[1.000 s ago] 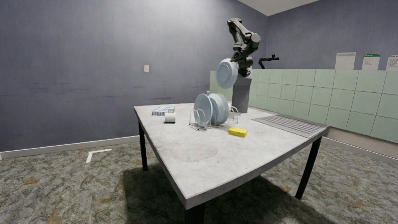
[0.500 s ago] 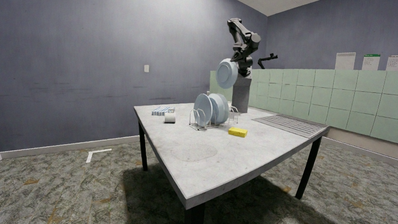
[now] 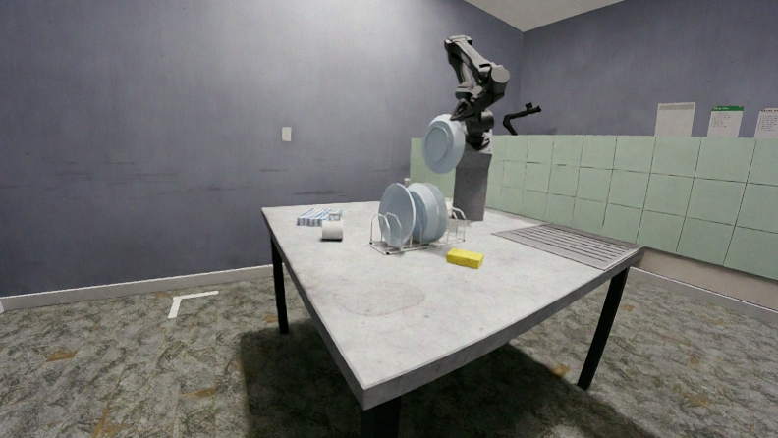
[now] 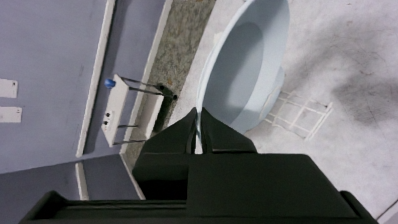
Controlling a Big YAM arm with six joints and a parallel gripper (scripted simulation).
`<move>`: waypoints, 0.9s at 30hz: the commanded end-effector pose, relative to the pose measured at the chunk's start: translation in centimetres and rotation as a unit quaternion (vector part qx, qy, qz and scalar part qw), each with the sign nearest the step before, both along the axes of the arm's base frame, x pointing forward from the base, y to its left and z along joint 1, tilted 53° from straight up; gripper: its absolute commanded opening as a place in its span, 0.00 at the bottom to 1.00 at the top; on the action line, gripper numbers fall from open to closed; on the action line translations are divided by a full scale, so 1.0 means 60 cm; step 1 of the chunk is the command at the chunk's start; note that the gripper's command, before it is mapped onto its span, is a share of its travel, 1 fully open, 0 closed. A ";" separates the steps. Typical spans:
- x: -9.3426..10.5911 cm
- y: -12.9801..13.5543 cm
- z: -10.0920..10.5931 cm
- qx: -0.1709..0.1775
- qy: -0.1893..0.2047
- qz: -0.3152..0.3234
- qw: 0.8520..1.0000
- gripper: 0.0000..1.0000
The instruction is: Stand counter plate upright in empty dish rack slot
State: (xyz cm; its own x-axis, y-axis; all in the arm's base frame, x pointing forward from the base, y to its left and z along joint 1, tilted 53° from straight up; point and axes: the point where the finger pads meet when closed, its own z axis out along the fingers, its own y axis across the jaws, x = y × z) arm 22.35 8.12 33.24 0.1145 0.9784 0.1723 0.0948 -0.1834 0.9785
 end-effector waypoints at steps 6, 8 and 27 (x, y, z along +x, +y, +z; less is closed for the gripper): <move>-0.002 -0.017 0.020 0.027 -0.016 -0.017 0.999 0.00; 0.002 -0.012 0.015 0.023 -0.011 -0.018 1.000 0.00; 0.025 0.009 -0.009 0.025 0.007 -0.021 0.999 0.00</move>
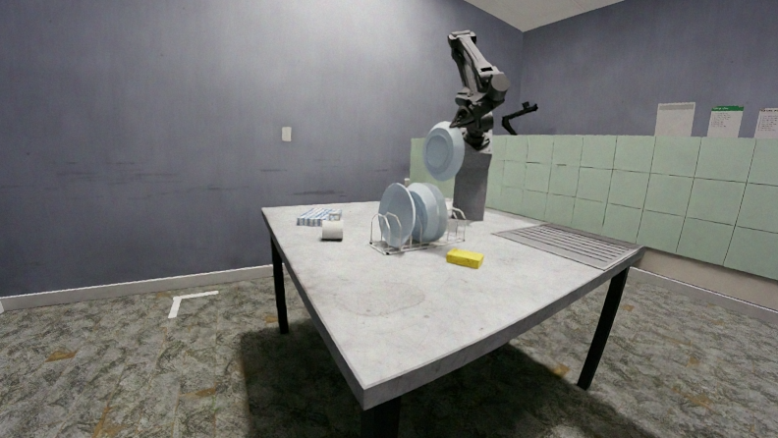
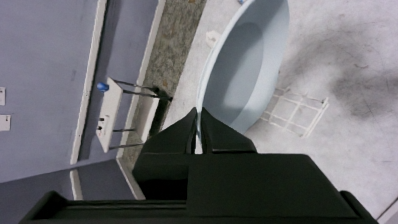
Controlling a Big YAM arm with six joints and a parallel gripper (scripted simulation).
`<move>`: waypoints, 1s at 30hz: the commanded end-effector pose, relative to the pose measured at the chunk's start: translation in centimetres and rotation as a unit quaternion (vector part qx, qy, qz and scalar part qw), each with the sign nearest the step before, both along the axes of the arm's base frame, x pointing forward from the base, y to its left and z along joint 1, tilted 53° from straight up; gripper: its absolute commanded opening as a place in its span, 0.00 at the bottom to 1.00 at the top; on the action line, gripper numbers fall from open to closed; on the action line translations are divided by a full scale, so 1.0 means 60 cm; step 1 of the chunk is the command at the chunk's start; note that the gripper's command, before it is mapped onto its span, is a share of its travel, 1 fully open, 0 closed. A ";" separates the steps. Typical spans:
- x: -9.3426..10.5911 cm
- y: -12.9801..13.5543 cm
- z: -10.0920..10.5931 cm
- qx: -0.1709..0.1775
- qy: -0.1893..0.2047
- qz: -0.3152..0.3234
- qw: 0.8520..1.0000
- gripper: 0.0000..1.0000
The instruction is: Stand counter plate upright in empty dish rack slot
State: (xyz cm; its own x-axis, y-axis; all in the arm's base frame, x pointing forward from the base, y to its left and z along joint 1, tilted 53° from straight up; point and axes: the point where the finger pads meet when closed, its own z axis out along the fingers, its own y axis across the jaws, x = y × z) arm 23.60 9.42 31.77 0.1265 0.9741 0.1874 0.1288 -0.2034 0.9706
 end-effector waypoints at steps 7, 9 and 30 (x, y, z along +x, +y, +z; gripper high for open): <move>0.006 -0.012 0.018 0.019 -0.011 -0.019 1.000 0.00; 0.006 -0.013 0.018 0.020 -0.012 -0.019 1.000 0.00; 0.014 -0.004 0.000 0.005 -0.004 -0.018 1.000 0.00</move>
State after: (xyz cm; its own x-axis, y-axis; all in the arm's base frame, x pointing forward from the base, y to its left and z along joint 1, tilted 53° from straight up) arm 24.12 9.88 31.05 0.1298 0.9739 0.1861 0.1393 -0.2037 0.9691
